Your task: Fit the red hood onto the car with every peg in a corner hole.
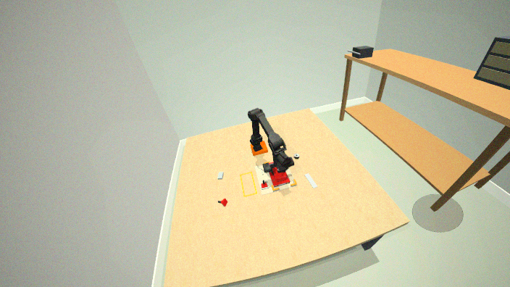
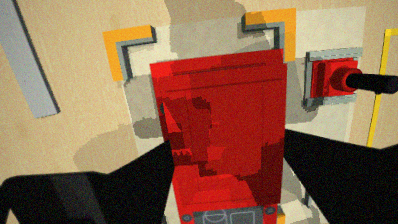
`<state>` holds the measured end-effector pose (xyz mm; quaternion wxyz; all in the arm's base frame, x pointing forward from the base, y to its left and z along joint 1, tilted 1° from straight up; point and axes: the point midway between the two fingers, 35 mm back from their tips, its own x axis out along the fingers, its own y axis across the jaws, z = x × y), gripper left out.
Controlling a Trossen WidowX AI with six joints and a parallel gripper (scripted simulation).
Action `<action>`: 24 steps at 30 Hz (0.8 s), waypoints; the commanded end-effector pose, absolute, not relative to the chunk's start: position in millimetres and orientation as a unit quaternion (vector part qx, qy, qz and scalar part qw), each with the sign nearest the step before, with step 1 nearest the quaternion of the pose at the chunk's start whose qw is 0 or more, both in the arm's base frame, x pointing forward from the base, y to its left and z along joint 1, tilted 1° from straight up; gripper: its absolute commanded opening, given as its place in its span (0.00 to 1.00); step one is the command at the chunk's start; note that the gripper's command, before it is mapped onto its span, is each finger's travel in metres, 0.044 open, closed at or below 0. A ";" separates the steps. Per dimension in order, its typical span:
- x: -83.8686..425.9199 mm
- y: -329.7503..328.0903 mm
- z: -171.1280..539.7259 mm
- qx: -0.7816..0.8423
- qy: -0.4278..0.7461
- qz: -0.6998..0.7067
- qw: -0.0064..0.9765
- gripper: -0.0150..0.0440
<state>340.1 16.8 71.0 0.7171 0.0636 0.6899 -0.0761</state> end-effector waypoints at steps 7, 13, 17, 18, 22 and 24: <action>339.2 16.4 64.0 0.062 0.693 -0.078 0.714 0.25; 339.2 16.3 61.8 0.062 0.693 -0.078 0.714 0.25; 339.2 16.3 61.2 0.062 0.693 -0.078 0.714 0.25; 339.2 16.3 61.4 0.062 0.693 -0.078 0.714 0.25; 339.3 16.4 62.8 0.062 0.692 -0.077 0.715 0.25; 339.3 16.4 63.6 0.062 0.692 -0.077 0.715 0.25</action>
